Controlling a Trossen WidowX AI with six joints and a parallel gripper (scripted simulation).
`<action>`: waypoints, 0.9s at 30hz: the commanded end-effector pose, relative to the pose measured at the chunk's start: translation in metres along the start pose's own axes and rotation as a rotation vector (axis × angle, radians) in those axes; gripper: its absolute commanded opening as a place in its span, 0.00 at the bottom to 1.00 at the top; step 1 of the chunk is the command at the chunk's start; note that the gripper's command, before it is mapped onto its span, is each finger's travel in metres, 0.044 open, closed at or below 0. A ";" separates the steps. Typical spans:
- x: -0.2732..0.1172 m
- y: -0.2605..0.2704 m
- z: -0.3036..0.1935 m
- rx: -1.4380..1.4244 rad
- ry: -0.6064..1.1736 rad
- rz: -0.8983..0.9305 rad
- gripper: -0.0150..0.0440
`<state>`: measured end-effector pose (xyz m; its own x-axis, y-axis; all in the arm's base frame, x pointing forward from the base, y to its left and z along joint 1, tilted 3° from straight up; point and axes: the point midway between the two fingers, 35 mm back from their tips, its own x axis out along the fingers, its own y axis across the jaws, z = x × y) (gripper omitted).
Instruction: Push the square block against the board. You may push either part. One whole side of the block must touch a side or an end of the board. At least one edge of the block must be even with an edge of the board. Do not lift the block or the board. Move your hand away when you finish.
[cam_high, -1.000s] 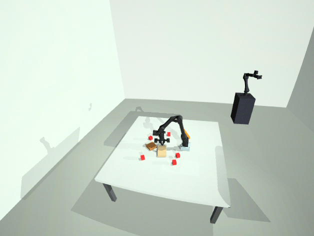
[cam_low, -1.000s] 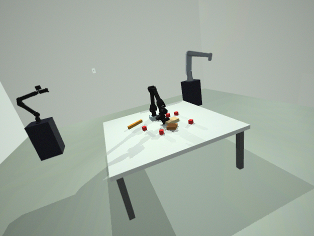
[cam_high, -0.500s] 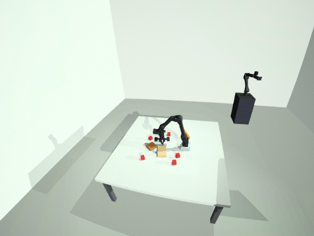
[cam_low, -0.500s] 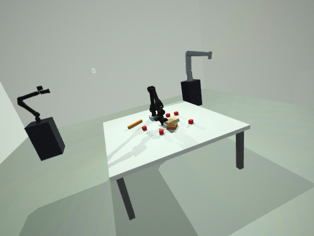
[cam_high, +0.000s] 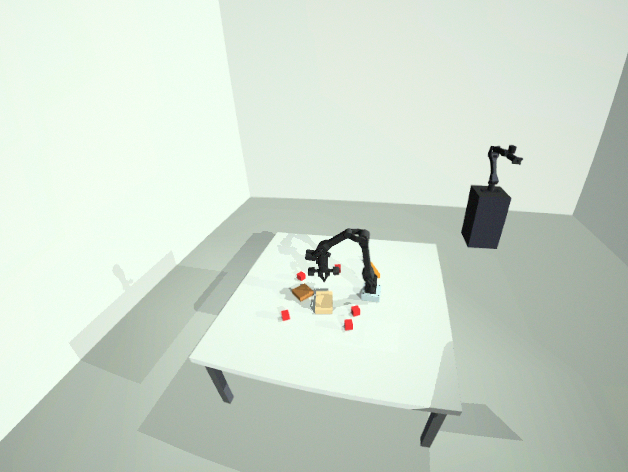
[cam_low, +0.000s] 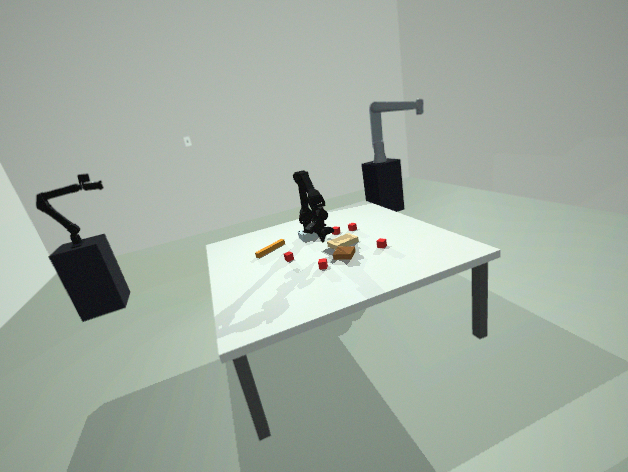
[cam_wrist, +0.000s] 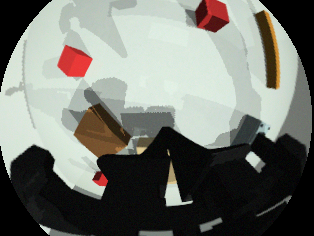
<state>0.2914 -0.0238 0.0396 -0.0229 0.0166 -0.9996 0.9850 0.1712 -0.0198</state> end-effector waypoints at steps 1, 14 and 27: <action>-0.002 -0.004 -0.004 -0.071 -0.002 -0.004 0.25; -0.004 -0.023 -0.030 -0.515 0.001 -0.004 0.25; -0.004 -0.045 -0.053 -0.960 0.005 -0.005 0.25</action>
<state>0.2443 0.0171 0.0448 -0.0313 0.0134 -0.9994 0.5011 0.8654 -0.0040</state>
